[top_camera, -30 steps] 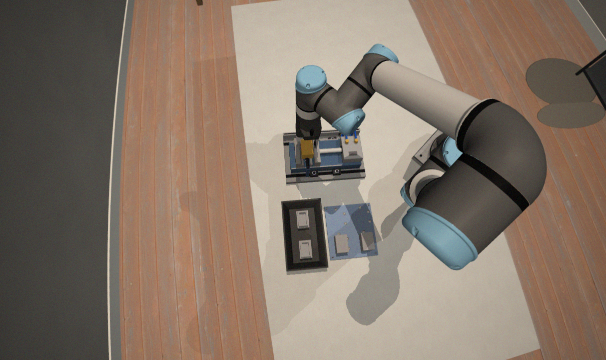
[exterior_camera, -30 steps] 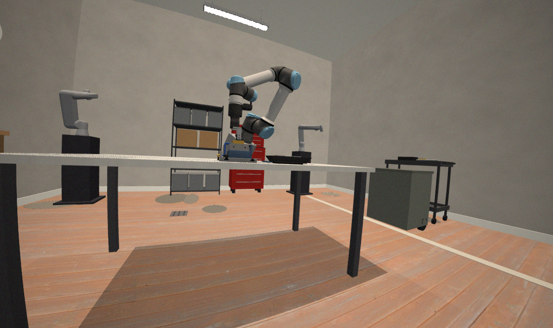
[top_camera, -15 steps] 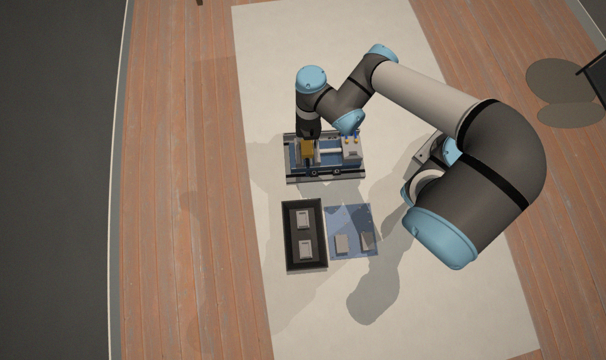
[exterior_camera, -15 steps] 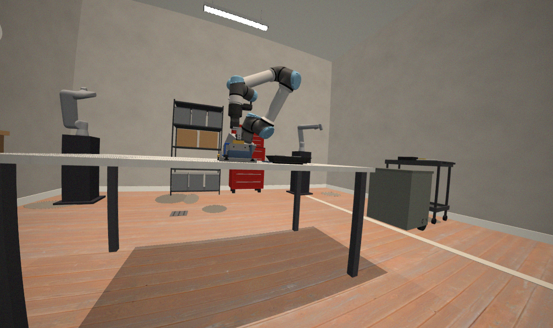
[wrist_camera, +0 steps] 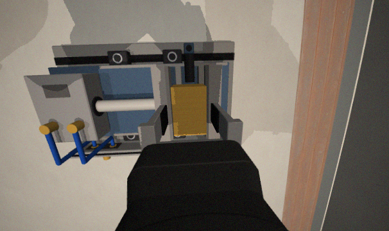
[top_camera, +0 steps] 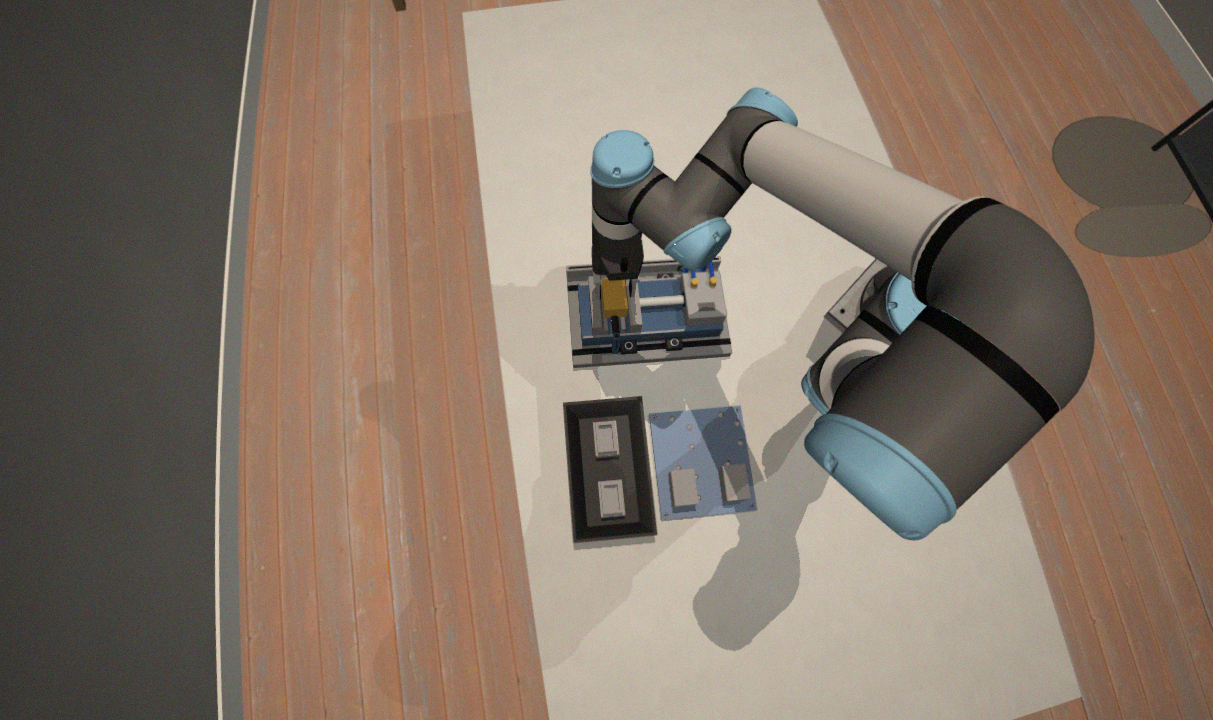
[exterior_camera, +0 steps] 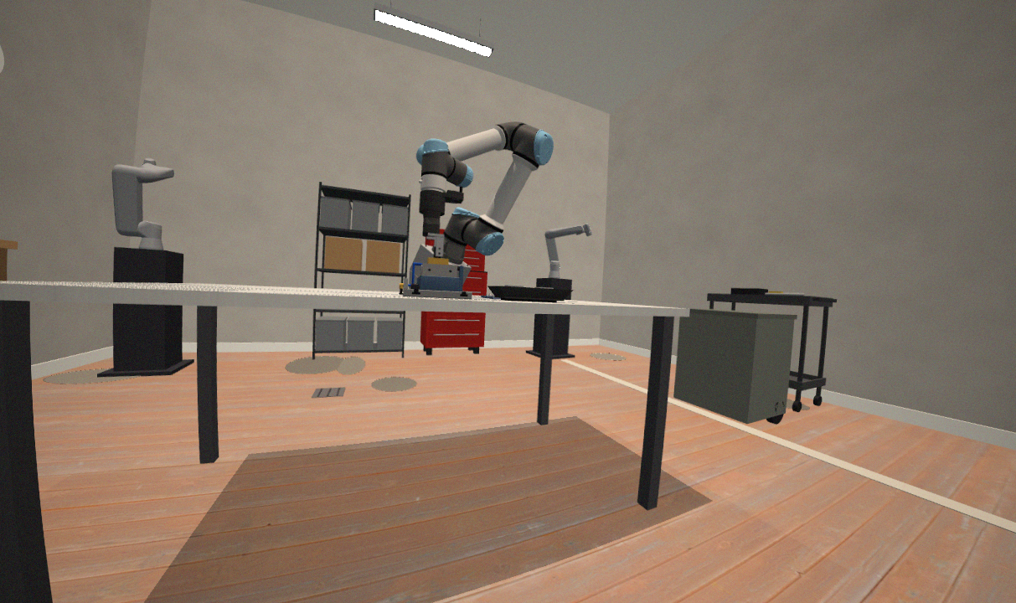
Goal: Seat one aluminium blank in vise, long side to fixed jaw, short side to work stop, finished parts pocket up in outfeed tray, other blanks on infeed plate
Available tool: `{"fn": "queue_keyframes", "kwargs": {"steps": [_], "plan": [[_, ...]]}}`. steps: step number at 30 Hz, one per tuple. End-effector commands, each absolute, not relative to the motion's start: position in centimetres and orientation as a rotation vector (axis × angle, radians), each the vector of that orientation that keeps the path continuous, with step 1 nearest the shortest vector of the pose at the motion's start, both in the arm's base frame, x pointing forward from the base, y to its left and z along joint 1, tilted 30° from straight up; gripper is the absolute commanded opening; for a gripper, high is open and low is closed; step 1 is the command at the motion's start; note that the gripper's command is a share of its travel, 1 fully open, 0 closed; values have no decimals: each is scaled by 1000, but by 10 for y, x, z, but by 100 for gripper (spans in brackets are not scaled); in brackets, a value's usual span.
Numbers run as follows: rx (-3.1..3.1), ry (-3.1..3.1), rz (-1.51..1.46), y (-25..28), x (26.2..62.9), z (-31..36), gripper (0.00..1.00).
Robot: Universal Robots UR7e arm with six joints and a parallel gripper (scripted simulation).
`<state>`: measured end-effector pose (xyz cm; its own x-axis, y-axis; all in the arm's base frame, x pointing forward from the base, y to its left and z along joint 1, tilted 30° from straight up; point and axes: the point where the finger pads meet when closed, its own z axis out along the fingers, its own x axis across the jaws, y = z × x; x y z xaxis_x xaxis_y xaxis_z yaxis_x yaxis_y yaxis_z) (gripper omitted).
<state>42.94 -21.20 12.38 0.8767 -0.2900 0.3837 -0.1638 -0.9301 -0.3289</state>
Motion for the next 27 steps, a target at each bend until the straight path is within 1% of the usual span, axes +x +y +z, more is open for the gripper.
{"fn": "queue_keyframes", "kwargs": {"steps": [1,27], "plan": [[-2761,341,-630,-212,429,124,100],[-2761,341,-630,-212,431,121,100]]}}
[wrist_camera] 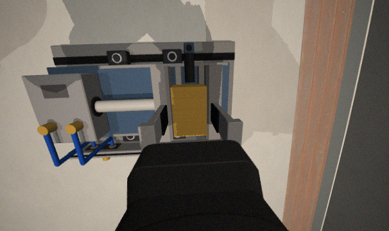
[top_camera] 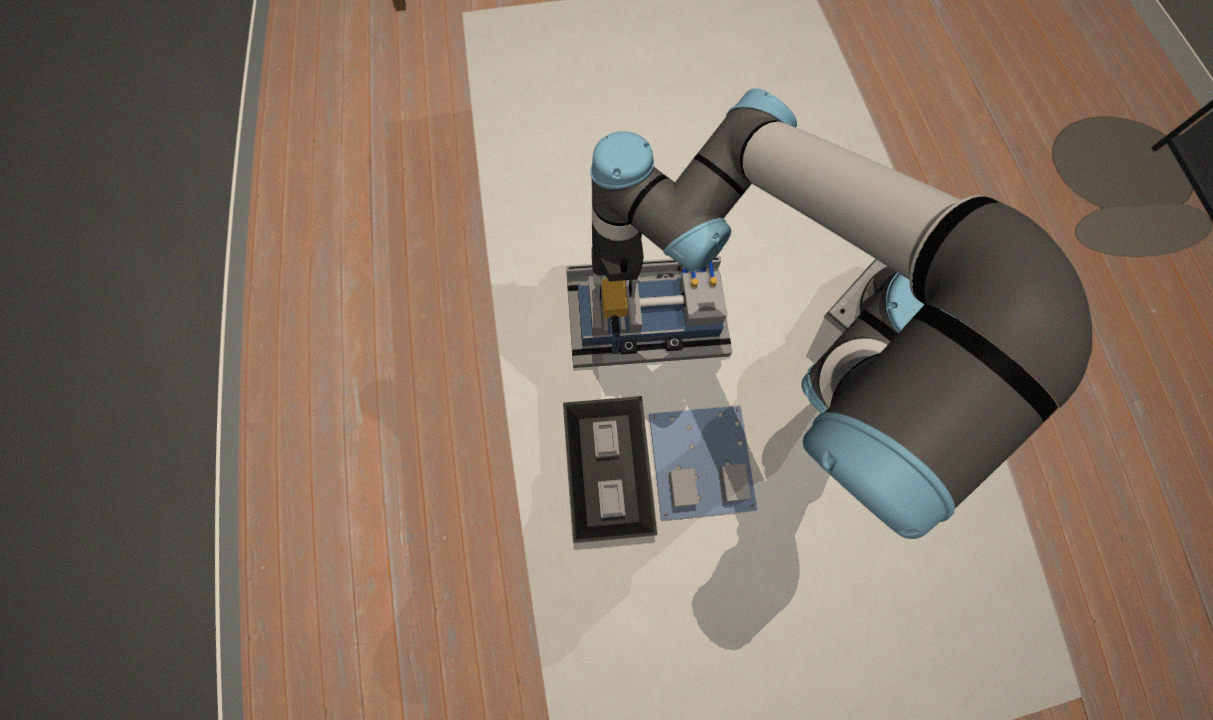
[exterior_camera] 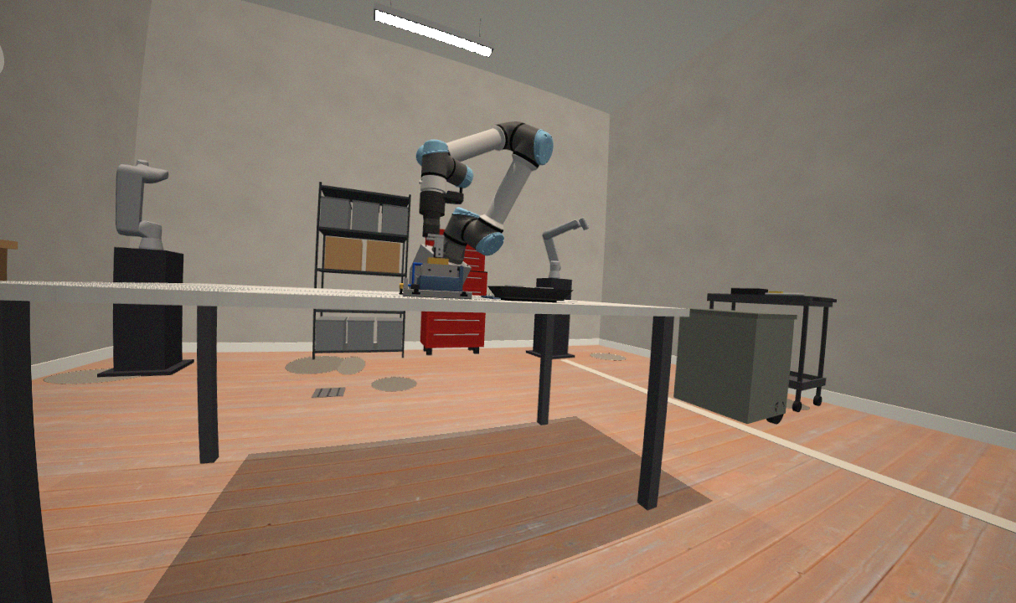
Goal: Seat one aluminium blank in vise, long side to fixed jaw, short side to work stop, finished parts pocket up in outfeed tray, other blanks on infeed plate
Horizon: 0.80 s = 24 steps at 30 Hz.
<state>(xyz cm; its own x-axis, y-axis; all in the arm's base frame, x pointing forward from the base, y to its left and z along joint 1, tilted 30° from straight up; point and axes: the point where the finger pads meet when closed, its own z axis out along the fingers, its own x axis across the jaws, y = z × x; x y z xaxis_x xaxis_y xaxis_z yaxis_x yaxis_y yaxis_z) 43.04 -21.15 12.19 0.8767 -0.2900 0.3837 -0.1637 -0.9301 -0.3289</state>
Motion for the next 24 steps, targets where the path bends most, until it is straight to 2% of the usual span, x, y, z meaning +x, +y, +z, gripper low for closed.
{"fn": "queue_keyframes", "kwargs": {"steps": [1,24], "plan": [[-2761,341,-630,-211,431,121,100],[-2761,341,-630,-210,435,114,100]]}}
